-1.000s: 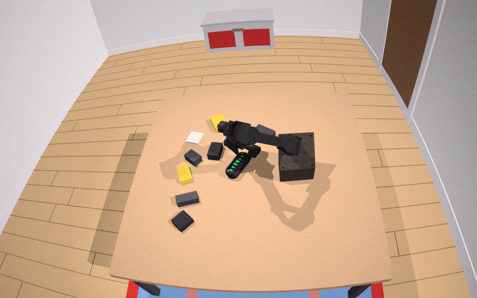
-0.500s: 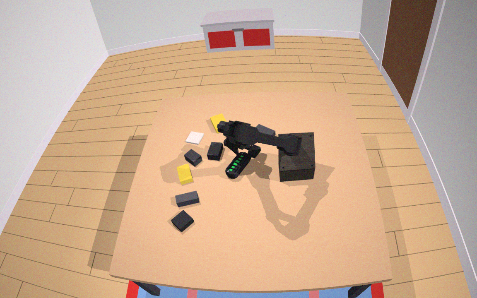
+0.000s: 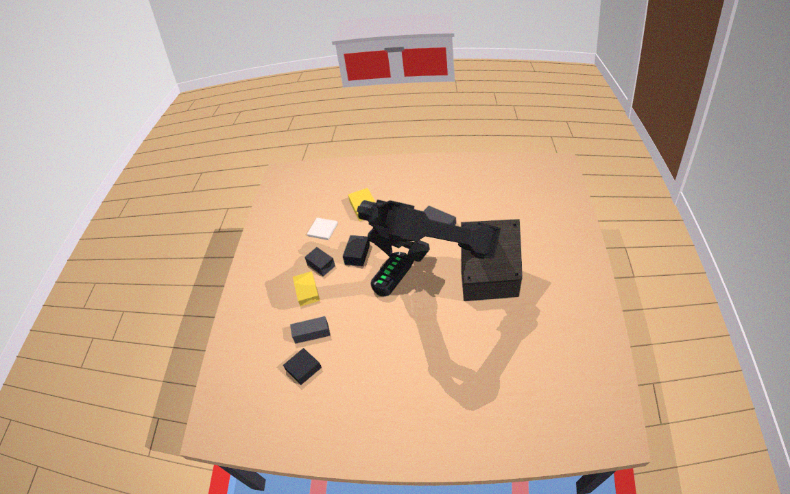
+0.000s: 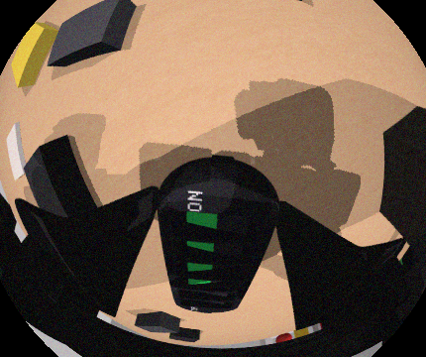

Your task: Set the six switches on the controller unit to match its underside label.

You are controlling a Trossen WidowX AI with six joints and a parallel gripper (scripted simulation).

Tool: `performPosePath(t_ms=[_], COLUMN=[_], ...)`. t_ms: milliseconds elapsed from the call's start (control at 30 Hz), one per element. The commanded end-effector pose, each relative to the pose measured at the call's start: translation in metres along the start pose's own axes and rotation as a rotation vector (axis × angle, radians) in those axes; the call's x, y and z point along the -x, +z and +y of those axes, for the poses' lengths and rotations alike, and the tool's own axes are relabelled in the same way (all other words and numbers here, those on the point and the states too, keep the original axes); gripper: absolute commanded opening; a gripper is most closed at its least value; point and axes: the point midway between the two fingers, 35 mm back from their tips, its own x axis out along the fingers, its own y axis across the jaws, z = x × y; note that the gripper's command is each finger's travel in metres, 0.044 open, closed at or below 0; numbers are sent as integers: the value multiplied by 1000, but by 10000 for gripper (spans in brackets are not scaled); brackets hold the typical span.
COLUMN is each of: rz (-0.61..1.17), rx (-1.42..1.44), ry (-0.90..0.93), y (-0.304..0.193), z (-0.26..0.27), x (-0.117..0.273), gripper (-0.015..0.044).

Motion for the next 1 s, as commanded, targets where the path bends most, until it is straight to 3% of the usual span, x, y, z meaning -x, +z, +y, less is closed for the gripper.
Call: performPosePath(t_ms=[0, 967], rz=[8, 9], rx=[11, 11], ry=[16, 16], y=[-5, -8], z=[10, 16], x=[2, 2], gripper=[0, 0])
